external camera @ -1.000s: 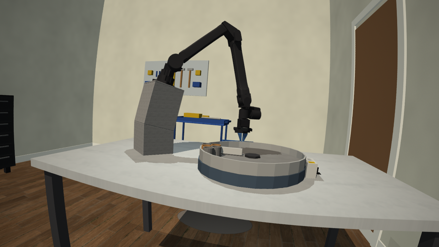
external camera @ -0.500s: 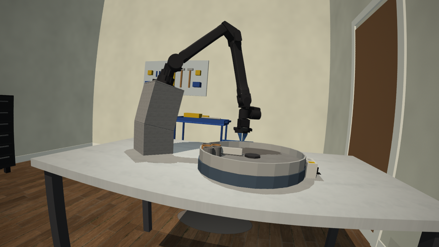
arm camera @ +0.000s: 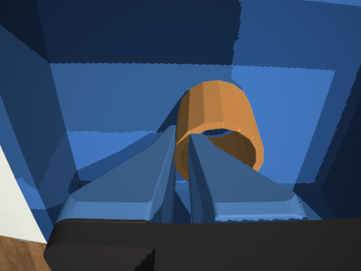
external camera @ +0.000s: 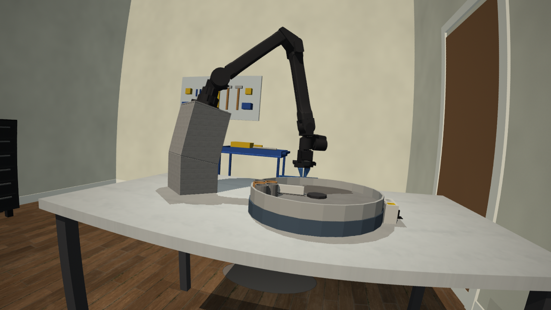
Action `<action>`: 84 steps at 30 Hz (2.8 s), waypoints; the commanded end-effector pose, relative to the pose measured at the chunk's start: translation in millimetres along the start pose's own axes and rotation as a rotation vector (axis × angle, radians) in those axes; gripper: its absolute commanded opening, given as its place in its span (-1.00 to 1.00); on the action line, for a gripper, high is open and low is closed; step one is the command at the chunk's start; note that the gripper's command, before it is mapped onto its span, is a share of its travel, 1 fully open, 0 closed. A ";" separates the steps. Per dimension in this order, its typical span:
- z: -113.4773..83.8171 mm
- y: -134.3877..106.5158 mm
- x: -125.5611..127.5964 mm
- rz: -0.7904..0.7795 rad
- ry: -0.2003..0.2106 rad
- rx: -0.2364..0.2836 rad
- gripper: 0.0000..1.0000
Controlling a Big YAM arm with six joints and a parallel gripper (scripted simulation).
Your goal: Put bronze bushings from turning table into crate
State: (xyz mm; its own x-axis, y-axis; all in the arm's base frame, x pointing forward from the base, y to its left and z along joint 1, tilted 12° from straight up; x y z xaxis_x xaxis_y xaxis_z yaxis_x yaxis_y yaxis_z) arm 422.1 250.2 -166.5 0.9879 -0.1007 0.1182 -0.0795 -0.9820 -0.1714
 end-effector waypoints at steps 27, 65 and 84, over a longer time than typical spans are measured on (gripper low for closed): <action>0.4 -6.1 3.5 -0.001 0.021 0.009 -1.00; 0.4 -6.0 3.6 -0.001 0.021 0.009 -0.69; 0.4 -6.0 3.6 -0.001 0.021 0.009 -0.69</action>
State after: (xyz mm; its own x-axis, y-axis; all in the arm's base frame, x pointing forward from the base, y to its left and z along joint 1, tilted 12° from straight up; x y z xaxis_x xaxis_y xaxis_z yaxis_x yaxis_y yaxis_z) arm 422.0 250.3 -169.2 0.9876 -0.1010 0.1204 -0.0793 -0.9818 -0.1727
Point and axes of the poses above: the point where the finger pads meet when closed, its own z axis out along the fingers, its own x axis across the jaws, y = z × x, the point moved 3 cm from there along -z, back along the fingers, and after that the axes turned 15 degrees about z, right-handed, at the moved point
